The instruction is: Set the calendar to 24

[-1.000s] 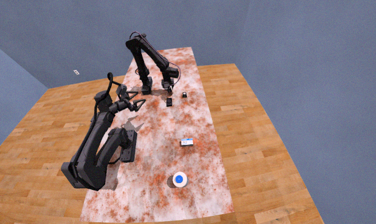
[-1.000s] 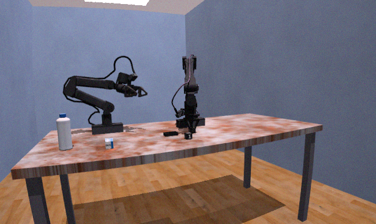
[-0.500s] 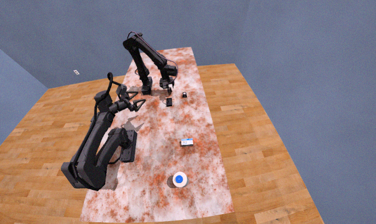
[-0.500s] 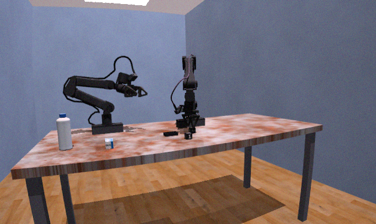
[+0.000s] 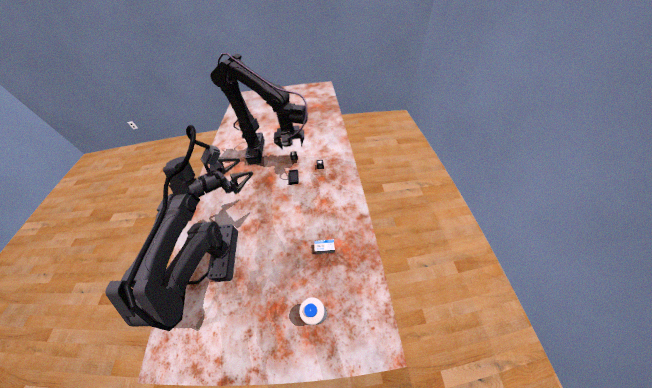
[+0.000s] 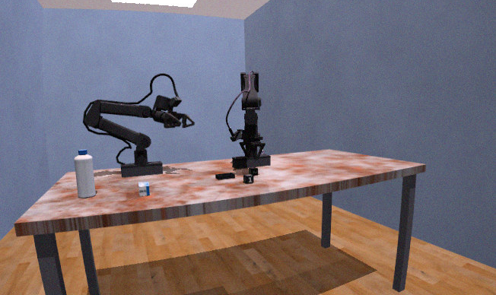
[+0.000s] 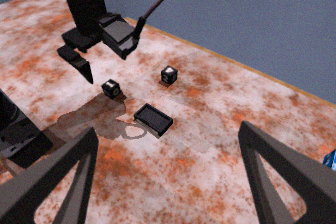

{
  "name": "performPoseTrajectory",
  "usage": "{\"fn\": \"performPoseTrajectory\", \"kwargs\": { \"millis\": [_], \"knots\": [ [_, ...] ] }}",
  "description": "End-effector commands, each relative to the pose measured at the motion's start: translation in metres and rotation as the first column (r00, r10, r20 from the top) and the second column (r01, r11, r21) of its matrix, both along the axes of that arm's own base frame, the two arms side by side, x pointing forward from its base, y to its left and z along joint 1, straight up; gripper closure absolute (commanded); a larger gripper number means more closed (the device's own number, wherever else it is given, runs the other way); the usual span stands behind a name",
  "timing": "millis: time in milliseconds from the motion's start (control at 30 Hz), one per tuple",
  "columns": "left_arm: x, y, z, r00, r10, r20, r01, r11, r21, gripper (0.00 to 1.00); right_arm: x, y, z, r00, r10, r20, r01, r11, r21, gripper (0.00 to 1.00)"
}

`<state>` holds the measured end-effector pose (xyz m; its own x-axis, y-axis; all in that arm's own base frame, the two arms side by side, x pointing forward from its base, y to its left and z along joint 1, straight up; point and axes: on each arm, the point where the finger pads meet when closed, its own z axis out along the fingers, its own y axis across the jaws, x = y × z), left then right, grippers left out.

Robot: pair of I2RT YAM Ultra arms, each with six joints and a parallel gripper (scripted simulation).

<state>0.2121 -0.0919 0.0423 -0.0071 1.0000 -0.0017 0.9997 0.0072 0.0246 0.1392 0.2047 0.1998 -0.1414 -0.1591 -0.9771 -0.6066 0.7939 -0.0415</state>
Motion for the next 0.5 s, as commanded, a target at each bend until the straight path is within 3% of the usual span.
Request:
{"fn": "performPoseTrajectory", "kwargs": {
  "millis": [0,100,167,233,467],
  "knots": [
    [0.0,0.001,0.003,0.999,0.024,-0.022,-0.024,1.0,-0.004,0.11,0.001,0.0,0.009,1.0,-0.015,0.001,0.015,1.0,0.024,0.0],
    [0.001,-0.001,0.004,0.995,0.103,-0.02,-0.103,0.994,-0.024,0.45,-0.003,0.006,0.012,0.999,0.033,-0.003,-0.032,0.999,0.026,0.0],
    [0.001,-0.001,0.002,0.978,0.204,-0.036,-0.206,0.978,-0.039,0.45,-0.006,0.009,0.008,0.997,0.074,-0.011,-0.074,0.997,0.021,0.0],
    [0.001,-0.001,0.002,0.978,0.204,-0.036,-0.206,0.978,-0.039,0.45,-0.006,0.009,0.008,0.997,0.074,-0.011,-0.074,0.997,0.021,0.0],
    [0.005,0.004,-0.004,0.832,0.546,-0.099,-0.553,0.83,-0.076,0.45,-0.008,0.016,0.006,0.983,0.183,-0.026,-0.183,0.983,0.019,0.0]
  ]
}}
